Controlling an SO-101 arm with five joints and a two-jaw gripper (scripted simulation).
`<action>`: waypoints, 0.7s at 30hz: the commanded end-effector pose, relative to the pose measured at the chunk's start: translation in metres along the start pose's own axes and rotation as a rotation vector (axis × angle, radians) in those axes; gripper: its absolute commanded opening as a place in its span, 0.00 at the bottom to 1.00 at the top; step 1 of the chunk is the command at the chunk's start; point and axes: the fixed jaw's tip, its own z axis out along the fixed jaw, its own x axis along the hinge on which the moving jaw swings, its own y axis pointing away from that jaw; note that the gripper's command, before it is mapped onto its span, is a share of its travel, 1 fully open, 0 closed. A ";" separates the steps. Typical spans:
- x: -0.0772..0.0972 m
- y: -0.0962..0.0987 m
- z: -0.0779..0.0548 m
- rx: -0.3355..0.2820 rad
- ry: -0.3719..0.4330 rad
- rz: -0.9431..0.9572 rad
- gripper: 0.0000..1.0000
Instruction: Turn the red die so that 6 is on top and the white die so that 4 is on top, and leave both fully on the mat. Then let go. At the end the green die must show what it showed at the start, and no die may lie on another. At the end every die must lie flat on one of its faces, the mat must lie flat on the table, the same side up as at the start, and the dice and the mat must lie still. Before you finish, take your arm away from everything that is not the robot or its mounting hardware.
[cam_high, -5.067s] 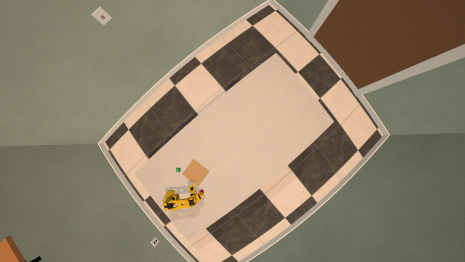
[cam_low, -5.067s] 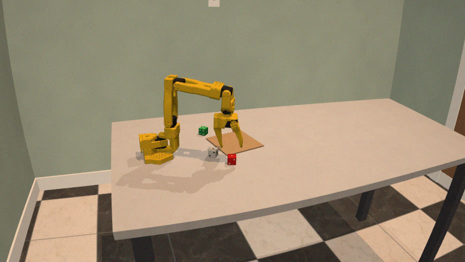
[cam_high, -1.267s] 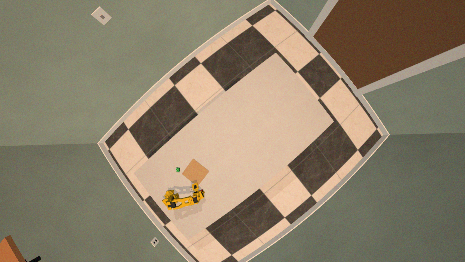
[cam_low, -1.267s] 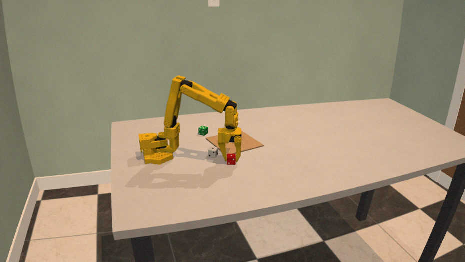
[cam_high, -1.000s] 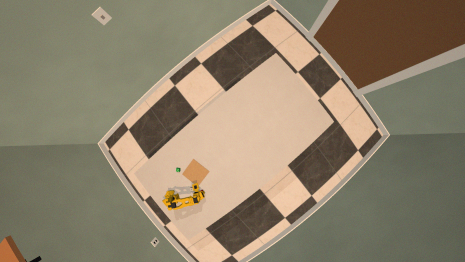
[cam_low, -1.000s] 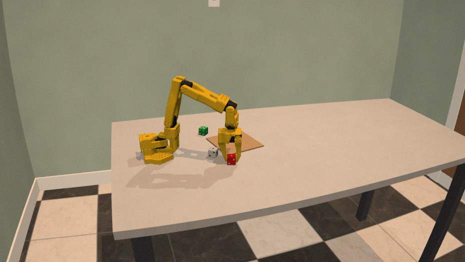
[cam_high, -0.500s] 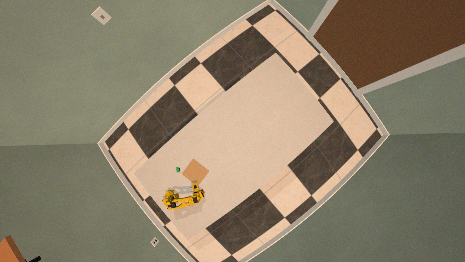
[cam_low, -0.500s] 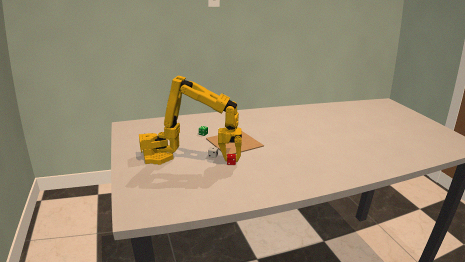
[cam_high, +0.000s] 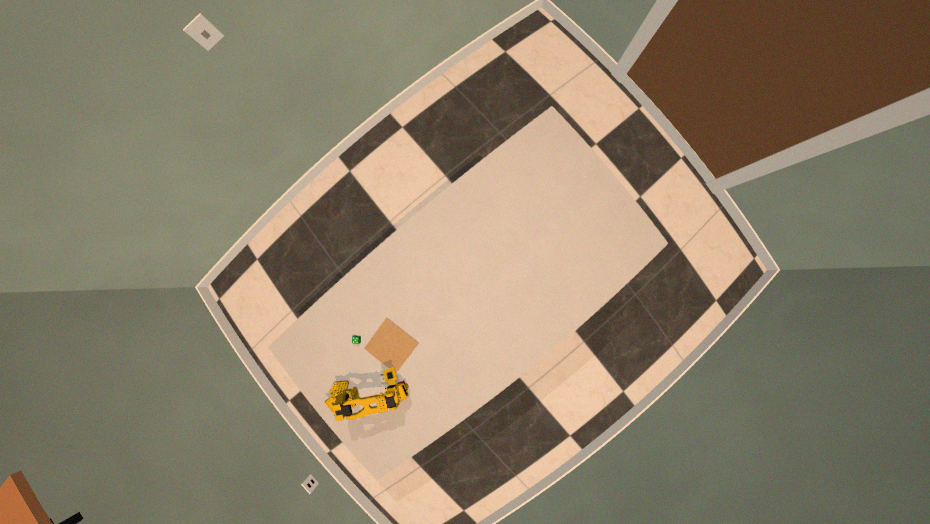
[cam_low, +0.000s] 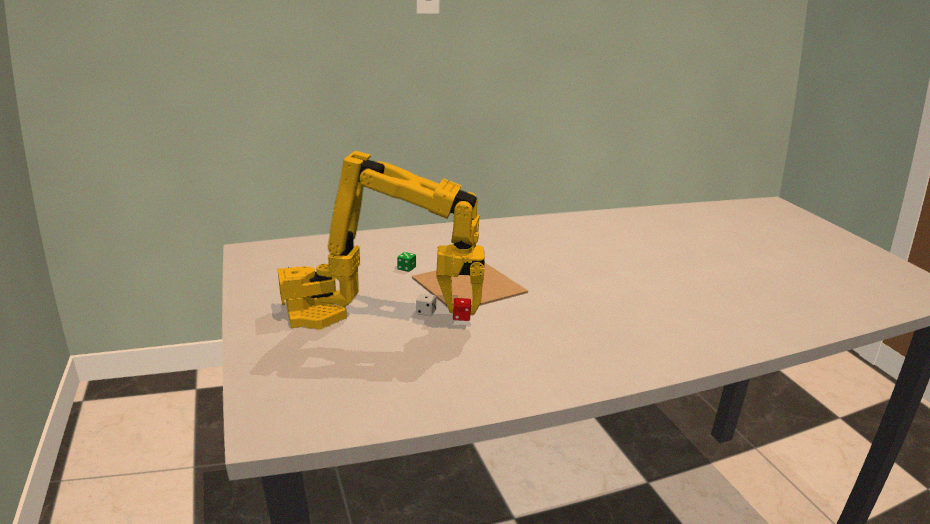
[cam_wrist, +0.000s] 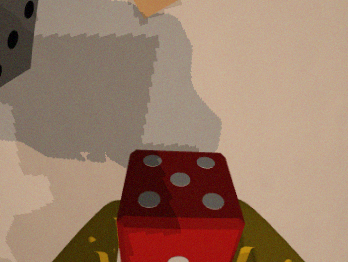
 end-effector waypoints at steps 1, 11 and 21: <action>0.001 -0.008 -0.021 0.069 0.011 -0.003 0.00; 0.000 -0.005 -0.040 0.069 0.011 -0.003 0.00; 0.000 -0.005 -0.040 0.069 0.011 -0.003 0.00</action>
